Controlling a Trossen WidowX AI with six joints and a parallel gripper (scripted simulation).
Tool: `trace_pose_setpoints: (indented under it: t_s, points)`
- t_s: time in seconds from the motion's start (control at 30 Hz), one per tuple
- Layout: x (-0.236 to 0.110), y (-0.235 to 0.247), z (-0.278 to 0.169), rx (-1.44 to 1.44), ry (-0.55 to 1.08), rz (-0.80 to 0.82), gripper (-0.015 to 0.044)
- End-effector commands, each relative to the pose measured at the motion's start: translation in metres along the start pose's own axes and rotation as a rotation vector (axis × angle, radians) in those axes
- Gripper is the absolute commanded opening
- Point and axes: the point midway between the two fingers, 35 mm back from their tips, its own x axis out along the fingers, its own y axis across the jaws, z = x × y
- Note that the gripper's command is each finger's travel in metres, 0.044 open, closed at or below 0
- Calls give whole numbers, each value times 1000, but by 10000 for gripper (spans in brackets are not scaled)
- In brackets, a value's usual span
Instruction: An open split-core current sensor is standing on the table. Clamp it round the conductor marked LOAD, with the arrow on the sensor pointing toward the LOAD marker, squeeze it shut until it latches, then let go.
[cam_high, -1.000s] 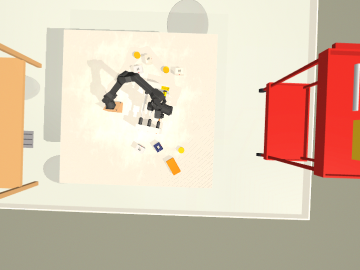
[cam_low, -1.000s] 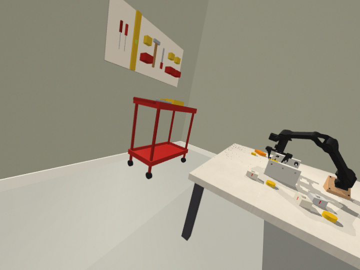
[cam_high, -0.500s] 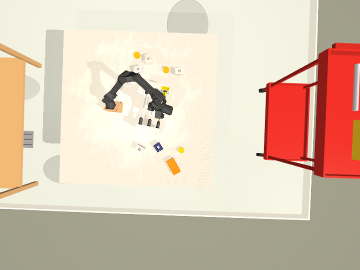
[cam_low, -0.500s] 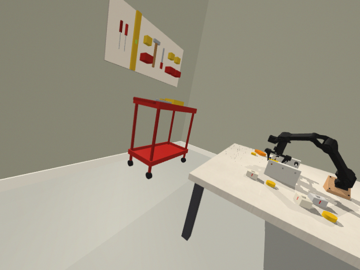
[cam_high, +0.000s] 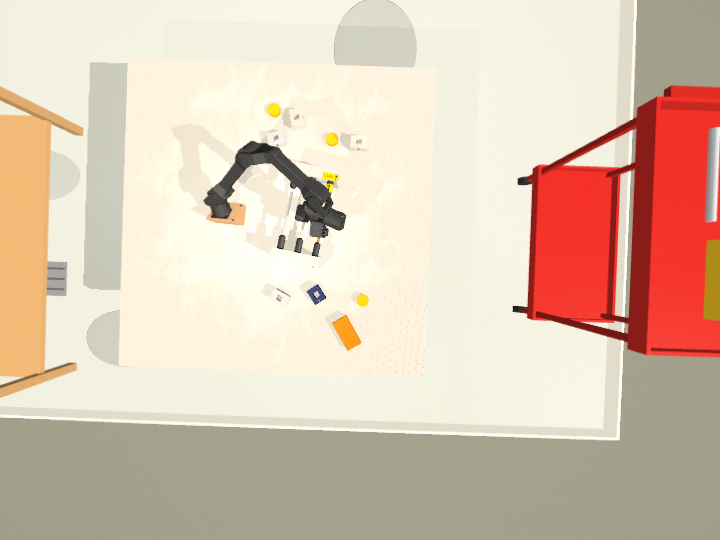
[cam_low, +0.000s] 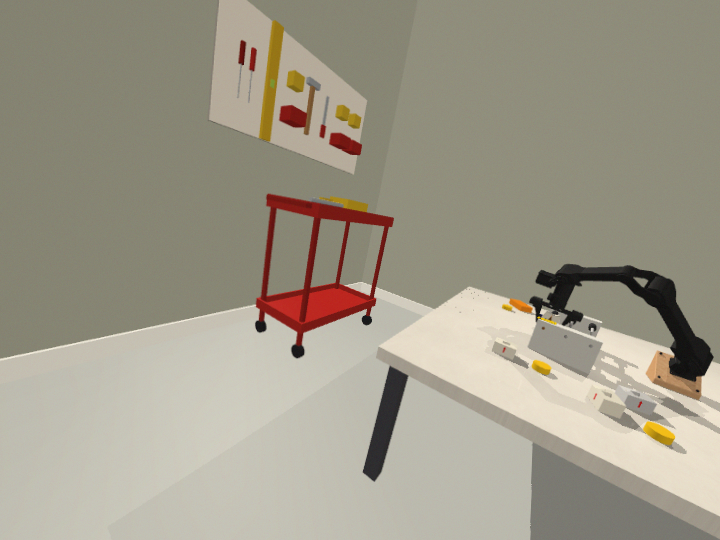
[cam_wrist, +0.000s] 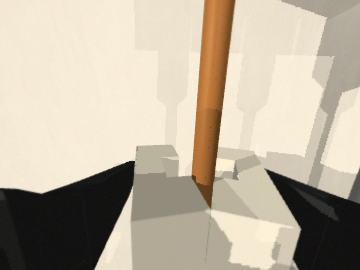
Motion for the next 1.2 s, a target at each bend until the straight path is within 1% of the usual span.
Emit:
trace_pose_setpoints:
  t_s: [0.0, 0.13, 0.5, 1.17]
  points:
    - [0, 0, 0, -1, 0, 1, 313]
    - [0, 0, 0, -1, 0, 1, 287]
    - [0, 0, 0, -1, 0, 1, 0]
    - [0, 0, 0, -1, 0, 1, 0]
